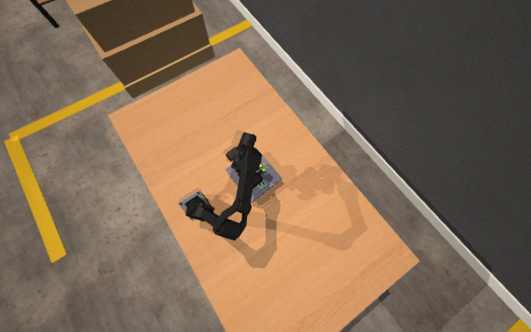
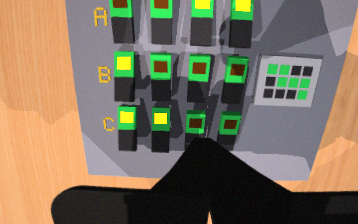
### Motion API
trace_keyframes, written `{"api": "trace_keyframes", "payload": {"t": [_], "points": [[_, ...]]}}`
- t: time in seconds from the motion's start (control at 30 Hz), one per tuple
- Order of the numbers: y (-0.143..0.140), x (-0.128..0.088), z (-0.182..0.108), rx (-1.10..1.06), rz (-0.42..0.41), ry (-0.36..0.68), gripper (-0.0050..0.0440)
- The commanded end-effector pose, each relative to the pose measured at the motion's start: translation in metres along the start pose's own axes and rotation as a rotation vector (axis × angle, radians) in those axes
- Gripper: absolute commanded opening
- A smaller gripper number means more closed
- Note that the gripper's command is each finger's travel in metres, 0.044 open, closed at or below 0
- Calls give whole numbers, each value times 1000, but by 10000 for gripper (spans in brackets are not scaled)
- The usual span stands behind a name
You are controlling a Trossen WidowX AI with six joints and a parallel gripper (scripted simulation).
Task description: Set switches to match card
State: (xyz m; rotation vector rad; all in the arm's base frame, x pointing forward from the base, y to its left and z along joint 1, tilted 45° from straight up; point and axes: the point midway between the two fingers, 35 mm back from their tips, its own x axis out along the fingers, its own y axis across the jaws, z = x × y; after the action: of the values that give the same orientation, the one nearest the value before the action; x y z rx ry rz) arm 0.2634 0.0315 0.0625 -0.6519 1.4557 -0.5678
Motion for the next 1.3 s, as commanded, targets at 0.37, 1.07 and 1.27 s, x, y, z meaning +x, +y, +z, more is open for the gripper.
{"api": "trace_keyframes", "payload": {"t": [0.37, 1.07, 1.27], "points": [[-1, 28, -2, -10, -8, 21, -50], [-1, 41, -2, -11, -6, 22, -50], [-1, 38, 1, 0, 0, 12, -50]]}}
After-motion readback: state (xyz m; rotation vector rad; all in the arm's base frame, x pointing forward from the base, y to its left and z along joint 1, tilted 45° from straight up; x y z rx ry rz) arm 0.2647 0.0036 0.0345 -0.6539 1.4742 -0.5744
